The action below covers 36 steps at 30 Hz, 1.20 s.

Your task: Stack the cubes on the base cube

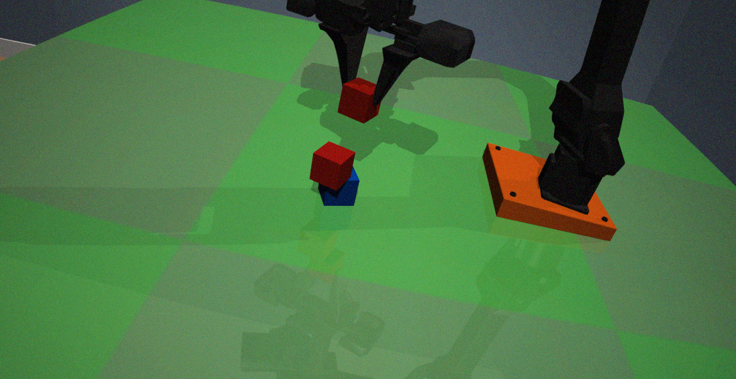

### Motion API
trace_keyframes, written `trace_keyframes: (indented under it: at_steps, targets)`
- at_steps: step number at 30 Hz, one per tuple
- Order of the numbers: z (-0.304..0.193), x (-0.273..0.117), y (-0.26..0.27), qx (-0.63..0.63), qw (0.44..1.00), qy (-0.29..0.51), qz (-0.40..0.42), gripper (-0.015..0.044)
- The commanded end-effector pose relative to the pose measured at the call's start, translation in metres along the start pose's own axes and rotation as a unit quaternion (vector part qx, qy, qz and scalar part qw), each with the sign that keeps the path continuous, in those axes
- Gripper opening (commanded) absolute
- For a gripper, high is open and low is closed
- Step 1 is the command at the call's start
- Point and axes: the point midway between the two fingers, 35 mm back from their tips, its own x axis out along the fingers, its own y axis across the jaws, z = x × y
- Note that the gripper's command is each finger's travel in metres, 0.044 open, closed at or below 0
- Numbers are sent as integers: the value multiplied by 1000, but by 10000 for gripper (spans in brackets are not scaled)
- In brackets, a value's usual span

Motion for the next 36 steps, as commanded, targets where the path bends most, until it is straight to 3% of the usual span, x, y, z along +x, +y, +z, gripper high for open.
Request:
trace_keyframes:
  at_steps: [1, 9, 36]
  targets:
    - [0, 6, 3, 2, 1000, 3, 2, 105]
    - [0, 31, 4, -14, 1000, 15, -3, 105]
    - [0, 60, 3, 4, 1000, 2, 3, 105]
